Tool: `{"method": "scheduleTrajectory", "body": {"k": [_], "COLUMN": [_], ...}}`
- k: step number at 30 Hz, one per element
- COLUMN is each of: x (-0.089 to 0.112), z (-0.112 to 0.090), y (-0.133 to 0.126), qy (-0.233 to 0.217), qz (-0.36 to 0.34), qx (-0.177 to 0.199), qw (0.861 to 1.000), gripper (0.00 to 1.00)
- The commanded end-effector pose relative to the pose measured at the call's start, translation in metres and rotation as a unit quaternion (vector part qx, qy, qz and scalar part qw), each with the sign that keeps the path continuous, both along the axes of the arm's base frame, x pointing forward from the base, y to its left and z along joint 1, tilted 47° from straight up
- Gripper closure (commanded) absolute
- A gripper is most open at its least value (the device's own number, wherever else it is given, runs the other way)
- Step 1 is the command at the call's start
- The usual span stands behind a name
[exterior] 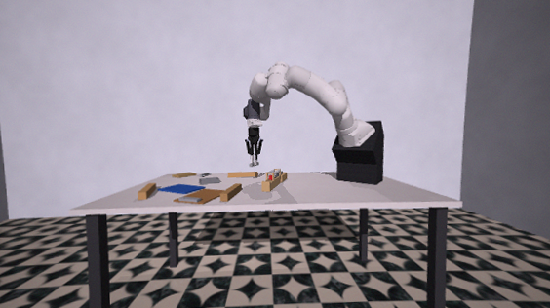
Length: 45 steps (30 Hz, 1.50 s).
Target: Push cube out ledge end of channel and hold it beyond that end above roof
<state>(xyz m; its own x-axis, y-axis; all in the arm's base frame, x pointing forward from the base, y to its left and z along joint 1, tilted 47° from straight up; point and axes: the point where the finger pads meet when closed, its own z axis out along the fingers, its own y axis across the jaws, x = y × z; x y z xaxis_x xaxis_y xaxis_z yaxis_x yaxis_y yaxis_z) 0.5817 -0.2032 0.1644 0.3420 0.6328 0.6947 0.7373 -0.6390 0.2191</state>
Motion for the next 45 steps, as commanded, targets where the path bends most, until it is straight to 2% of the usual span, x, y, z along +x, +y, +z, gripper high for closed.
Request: {"method": "scheduleTrajectory", "body": {"k": [1,29,30,32,34,38,40,41,42,45], "x": [-0.003,-0.004,-0.010,-0.044,-0.065,-0.121,-0.121,-0.159,-0.167,-0.161], "z": [0.001,0.000,-0.008,-0.049,-0.068,-0.118,-0.118,-0.153,-0.162,-0.170], "y": [0.002,0.002,-0.003,-0.023,-0.024,-0.026,-0.026,-0.032,-0.034,-0.030], "qy": [0.003,0.003,0.003,0.002,-0.003,-0.020,-0.020,-0.020,-0.020,-0.020], "qz": [0.000,0.000,0.001,0.007,0.019,0.037,0.037,0.038,0.038,0.037], "qx": [0.006,0.006,0.004,-0.006,-0.016,-0.024,-0.024,-0.024,-0.024,-0.025], "qw": [1.000,1.000,1.000,1.000,1.000,0.999,0.999,0.999,0.999,0.999], "gripper": [1.00,1.00,1.00,1.00,1.00,1.00,1.00,1.00,1.00,1.00]}}
